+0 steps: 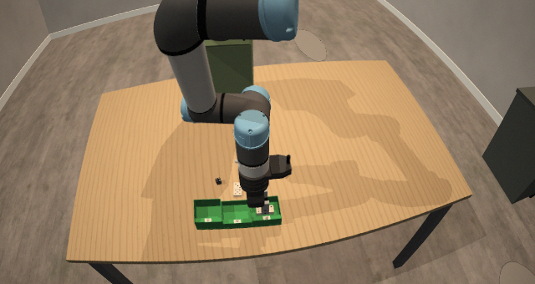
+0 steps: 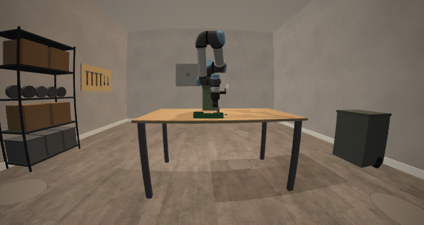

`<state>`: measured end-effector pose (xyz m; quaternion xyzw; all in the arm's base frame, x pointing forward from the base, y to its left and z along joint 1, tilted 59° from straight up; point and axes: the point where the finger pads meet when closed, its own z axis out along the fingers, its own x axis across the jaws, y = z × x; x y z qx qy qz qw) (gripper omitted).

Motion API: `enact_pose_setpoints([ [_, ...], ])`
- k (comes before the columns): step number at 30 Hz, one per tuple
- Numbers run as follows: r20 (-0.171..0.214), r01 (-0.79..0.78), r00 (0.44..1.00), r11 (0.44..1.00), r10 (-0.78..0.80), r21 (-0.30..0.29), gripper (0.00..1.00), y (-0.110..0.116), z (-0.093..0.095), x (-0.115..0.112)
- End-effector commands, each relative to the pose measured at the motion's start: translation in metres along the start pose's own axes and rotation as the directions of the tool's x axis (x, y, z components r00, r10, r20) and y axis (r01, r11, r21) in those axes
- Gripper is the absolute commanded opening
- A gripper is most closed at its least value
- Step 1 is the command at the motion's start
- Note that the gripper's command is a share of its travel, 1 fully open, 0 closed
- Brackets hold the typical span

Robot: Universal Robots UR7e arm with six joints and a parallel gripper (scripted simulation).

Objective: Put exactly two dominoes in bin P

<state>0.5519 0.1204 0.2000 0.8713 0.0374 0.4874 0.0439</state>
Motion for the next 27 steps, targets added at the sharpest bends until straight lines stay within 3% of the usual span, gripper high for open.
enact_pose_setpoints([
  [1, -0.003, 0.001, 1.0, 1.0, -0.001, 0.003, 0.65, -0.002, -0.002, 0.001],
  [27, 0.0, 0.0, 1.0, 1.0, 0.0, 0.001, 0.65, -0.001, -0.035, 0.0],
])
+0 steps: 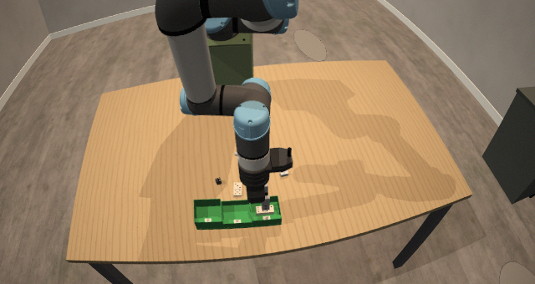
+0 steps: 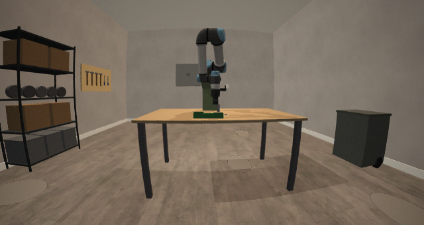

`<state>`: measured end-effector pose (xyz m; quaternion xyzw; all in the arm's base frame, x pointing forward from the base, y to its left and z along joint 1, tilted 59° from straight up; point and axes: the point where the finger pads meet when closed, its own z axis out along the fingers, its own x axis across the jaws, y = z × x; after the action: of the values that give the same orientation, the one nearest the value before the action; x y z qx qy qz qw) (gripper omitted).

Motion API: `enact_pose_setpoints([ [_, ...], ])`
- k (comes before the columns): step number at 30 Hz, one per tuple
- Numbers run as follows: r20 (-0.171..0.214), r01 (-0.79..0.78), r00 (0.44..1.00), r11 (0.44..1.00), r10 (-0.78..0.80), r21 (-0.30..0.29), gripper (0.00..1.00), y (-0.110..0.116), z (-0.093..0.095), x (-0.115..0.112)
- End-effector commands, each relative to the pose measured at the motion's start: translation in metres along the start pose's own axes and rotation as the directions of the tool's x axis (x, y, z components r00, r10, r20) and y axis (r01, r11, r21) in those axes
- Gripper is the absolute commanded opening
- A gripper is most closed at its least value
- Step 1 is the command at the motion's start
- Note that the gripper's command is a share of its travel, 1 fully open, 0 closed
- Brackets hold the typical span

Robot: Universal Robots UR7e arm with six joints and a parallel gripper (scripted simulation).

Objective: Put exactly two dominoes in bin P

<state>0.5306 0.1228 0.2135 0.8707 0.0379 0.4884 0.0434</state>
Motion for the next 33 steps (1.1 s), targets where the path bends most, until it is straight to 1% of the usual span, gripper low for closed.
enact_pose_setpoints([
  [1, 0.002, 0.0, 1.0, 1.0, 0.0, 0.0, 0.65, 0.001, -0.014, -0.001],
  [2, 0.002, 0.0, 1.0, 1.0, 0.0, -0.001, 0.65, 0.001, -0.019, -0.001],
  [17, 0.0, 0.0, 1.0, 1.0, 0.0, 0.0, 0.65, 0.001, -0.019, 0.0],
  [18, 0.002, 0.0, 1.0, 1.0, 0.0, -0.001, 1.0, 0.001, -0.023, -0.002],
  [29, 0.002, 0.0, 1.0, 1.0, 0.0, 0.0, 1.0, 0.001, -0.067, -0.002],
  [31, 0.002, 0.0, 1.0, 1.0, 0.0, 0.0, 1.0, 0.001, -0.067, -0.002],
  [33, 0.002, 0.0, 1.0, 1.0, 0.0, 0.0, 1.0, 0.001, -0.075, -0.002],
])
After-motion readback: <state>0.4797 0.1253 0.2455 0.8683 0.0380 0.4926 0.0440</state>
